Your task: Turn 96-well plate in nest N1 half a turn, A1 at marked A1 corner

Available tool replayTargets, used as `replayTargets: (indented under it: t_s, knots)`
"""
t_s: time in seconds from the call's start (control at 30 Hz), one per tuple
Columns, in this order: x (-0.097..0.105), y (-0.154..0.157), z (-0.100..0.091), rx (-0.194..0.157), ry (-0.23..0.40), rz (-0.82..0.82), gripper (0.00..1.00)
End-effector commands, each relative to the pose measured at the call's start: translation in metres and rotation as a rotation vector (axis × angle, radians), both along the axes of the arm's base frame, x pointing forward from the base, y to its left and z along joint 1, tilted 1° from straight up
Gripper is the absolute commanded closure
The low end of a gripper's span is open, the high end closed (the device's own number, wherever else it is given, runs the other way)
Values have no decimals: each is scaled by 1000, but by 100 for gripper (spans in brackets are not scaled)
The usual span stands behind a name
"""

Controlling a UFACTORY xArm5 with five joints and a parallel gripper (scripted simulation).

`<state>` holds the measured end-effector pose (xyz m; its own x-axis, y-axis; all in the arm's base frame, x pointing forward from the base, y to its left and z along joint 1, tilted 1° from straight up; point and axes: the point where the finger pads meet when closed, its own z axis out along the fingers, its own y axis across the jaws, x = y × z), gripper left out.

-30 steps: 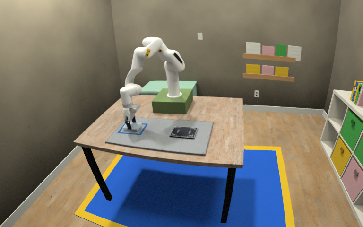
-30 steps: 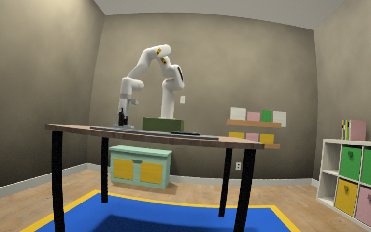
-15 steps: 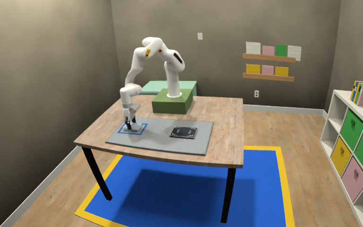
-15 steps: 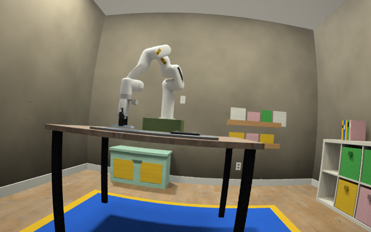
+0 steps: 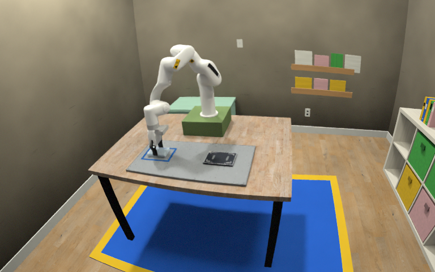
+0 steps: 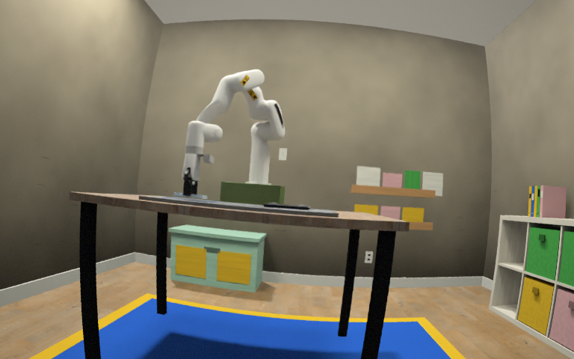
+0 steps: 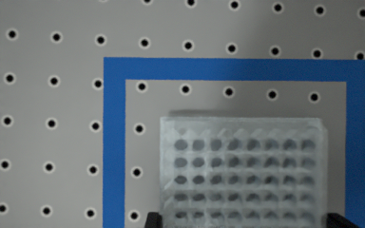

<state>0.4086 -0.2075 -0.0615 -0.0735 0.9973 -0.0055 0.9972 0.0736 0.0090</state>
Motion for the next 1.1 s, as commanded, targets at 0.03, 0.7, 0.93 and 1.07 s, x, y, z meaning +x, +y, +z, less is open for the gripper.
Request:
replayTargets:
  t_s: [0.03,0.7,0.93,1.07]
  knots:
    - [1,-1,0,0,-4,0,100]
    - [1,-1,-3,0,-4,0,100]
    - [1,-1,-4,0,-4,0,100]
    - [1,-1,-4,0,-4,0,100]
